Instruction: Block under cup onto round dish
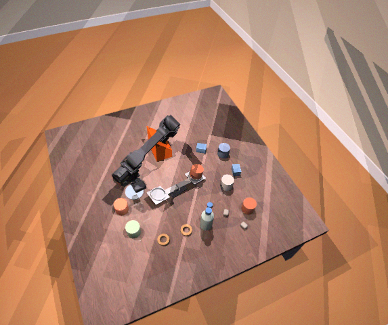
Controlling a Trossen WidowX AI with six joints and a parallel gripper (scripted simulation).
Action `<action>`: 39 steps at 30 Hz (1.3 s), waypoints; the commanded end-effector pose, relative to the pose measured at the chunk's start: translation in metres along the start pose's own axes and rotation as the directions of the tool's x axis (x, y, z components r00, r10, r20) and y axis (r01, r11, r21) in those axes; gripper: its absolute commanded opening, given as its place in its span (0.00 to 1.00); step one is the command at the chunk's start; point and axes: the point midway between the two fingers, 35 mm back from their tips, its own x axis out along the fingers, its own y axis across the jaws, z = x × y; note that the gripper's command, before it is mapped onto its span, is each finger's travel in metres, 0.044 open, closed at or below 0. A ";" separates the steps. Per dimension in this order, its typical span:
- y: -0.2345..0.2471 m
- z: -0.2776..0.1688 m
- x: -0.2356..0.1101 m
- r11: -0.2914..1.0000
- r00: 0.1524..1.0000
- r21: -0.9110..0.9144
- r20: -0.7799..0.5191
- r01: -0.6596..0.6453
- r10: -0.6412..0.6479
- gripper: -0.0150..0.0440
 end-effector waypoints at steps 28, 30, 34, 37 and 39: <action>-0.016 0.006 0.066 1.000 1.000 -0.003 -0.003 0.002 -0.002 0.25; -0.016 0.006 0.070 1.000 1.000 -0.003 -0.003 0.002 -0.002 0.25; -0.016 0.005 0.075 1.000 1.000 -0.003 -0.003 0.002 -0.002 0.25; -0.016 0.005 0.070 1.000 1.000 -0.011 0.001 0.008 -0.008 0.39; -0.016 0.005 0.070 1.000 1.000 -0.011 0.001 0.008 -0.008 0.48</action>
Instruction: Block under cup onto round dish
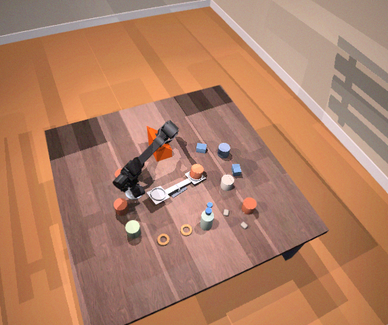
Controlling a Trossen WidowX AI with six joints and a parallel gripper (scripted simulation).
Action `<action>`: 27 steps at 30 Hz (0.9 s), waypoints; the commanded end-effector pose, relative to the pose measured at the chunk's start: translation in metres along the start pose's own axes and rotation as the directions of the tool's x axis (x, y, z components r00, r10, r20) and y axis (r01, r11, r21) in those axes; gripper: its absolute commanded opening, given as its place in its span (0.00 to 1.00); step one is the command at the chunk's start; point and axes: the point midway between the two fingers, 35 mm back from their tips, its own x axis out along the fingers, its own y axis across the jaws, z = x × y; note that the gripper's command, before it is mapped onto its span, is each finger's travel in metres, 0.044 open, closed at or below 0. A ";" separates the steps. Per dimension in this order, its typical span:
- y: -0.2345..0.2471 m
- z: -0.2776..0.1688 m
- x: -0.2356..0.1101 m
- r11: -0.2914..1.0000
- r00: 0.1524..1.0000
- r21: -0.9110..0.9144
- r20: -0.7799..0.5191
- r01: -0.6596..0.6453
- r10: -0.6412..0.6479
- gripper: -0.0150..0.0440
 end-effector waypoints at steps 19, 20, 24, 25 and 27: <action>0.000 0.001 -0.054 1.000 1.000 0.004 0.006 -0.004 0.004 1.00; -0.001 0.001 -0.057 1.000 1.000 0.007 0.001 -0.004 0.004 1.00; -0.001 0.001 -0.058 1.000 1.000 0.007 0.000 -0.005 0.005 1.00; -0.001 0.001 -0.060 1.000 1.000 0.008 0.000 -0.005 0.005 1.00; -0.002 0.001 -0.075 1.000 1.000 0.010 0.001 -0.007 0.007 1.00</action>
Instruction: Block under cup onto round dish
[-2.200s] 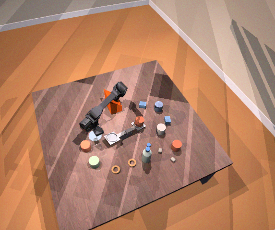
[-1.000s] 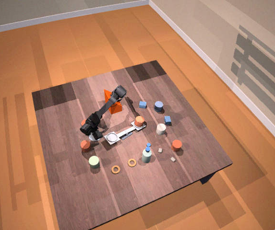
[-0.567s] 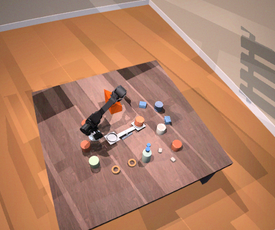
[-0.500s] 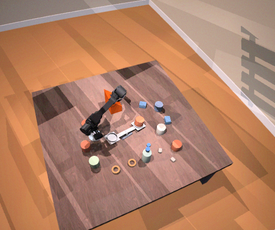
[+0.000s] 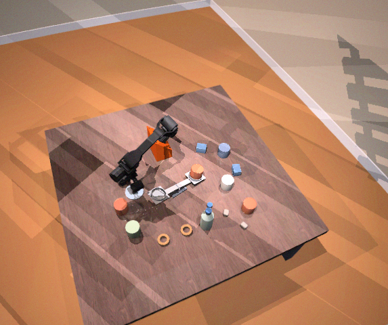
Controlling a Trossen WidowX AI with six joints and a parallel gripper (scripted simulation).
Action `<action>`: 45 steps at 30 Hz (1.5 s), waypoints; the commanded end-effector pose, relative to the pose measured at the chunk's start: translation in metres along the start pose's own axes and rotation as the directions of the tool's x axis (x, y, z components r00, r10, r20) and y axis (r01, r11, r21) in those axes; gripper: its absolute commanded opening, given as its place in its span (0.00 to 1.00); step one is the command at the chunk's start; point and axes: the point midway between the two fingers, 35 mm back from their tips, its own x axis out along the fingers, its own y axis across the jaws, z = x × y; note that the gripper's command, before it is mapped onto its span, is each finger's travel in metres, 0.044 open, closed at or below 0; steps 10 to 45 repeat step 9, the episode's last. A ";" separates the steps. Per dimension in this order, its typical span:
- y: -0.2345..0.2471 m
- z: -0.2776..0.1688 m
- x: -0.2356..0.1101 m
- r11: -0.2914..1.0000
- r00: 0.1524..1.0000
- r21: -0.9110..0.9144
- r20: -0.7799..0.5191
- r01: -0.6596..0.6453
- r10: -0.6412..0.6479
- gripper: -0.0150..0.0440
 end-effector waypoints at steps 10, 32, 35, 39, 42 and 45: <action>-0.002 0.000 -0.046 1.000 1.000 -0.001 0.012 -0.006 0.006 1.00; -0.002 0.000 -0.046 1.000 1.000 -0.001 0.012 -0.006 0.006 1.00; -0.002 0.000 -0.046 1.000 1.000 -0.001 0.012 -0.006 0.006 1.00; -0.002 0.000 -0.046 1.000 1.000 -0.001 0.012 -0.006 0.006 1.00; -0.002 0.000 -0.046 1.000 1.000 -0.001 0.012 -0.006 0.006 1.00; -0.002 0.000 -0.046 1.000 1.000 -0.001 0.012 -0.006 0.006 1.00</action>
